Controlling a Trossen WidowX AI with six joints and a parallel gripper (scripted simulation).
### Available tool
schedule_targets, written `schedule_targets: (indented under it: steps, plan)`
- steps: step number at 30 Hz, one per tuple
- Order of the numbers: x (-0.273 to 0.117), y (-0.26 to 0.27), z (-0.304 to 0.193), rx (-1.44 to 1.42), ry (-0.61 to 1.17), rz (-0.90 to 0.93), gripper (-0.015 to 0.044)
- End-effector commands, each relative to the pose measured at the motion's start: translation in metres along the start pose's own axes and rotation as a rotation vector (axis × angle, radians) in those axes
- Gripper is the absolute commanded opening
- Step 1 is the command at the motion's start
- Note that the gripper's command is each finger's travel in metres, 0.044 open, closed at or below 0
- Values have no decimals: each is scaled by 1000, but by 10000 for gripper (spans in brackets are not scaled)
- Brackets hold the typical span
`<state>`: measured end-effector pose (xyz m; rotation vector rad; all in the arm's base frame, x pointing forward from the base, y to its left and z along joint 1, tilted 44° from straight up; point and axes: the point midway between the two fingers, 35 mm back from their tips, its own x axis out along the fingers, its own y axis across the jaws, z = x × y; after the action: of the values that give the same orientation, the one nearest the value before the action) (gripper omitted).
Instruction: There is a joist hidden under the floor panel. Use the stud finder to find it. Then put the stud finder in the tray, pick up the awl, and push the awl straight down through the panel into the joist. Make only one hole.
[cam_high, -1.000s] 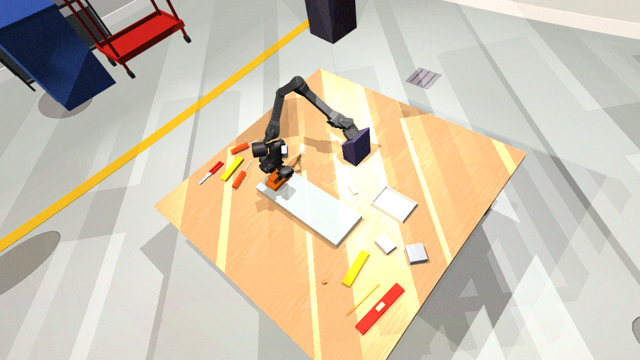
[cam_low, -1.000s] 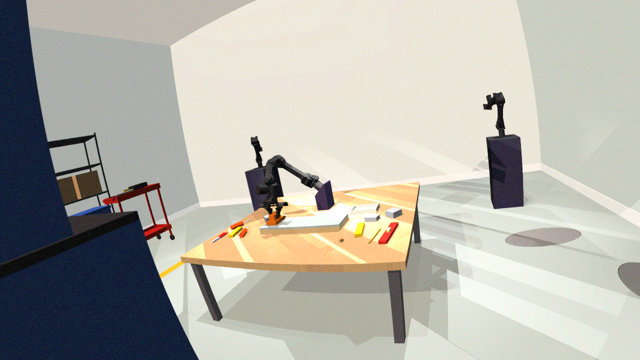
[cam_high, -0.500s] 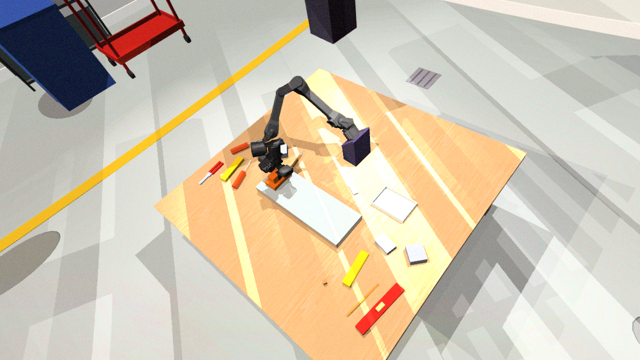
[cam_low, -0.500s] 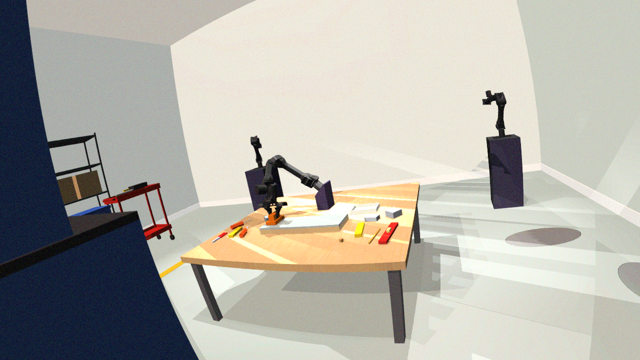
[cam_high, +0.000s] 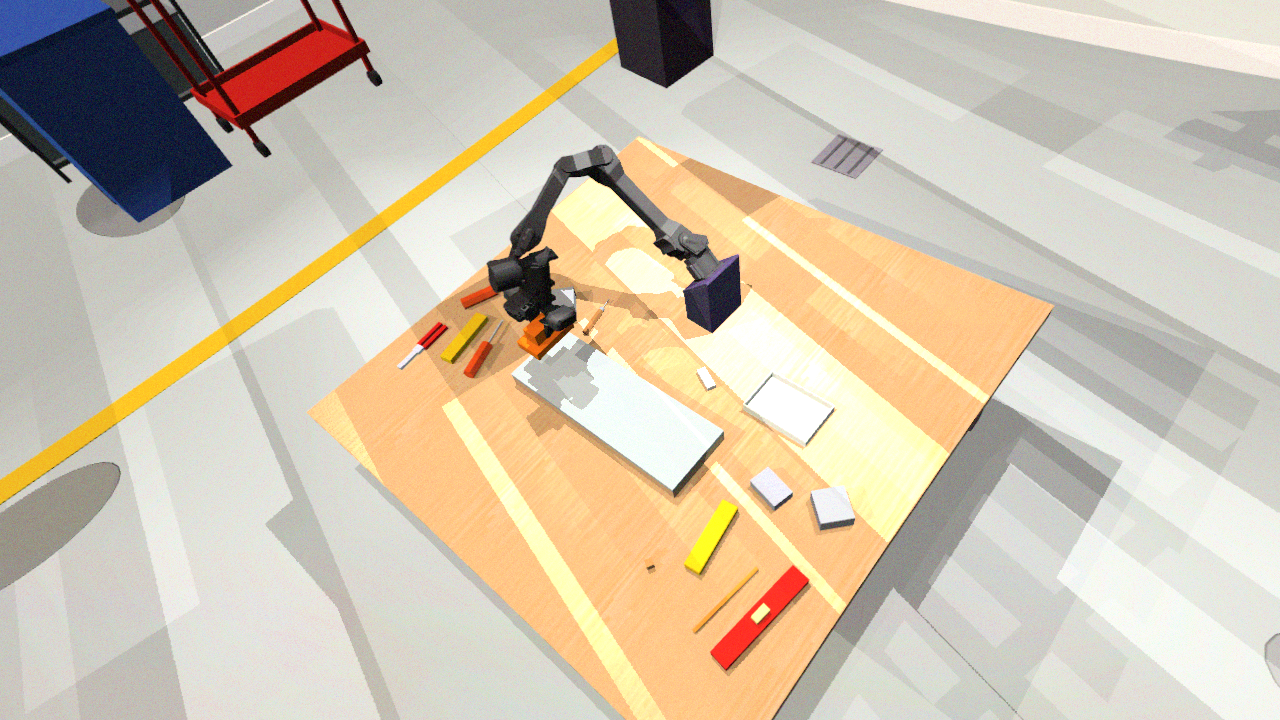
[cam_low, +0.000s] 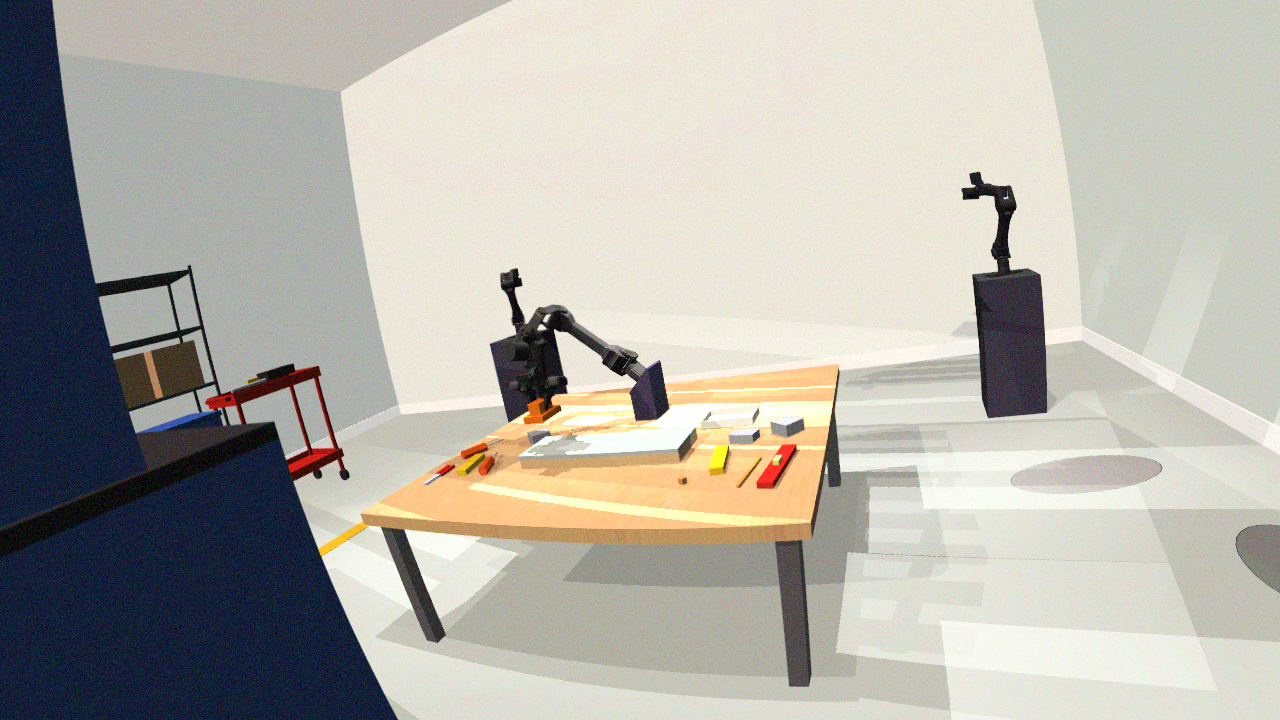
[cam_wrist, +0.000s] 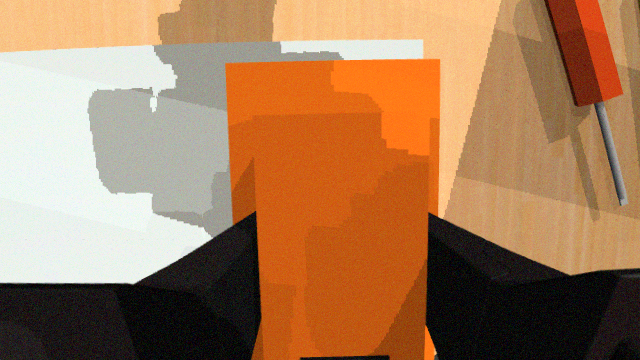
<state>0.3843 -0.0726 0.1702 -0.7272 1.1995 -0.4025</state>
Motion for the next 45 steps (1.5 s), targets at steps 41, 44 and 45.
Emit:
schedule_targets:
  steps: [41, 44, 45]
  plan:
    - [-49, 359, -14, -831, -108, 376, 0]
    - [-52, 383, -30, -899, -106, 394, 0]
    - [-53, 391, -35, -921, -105, 399, 0]
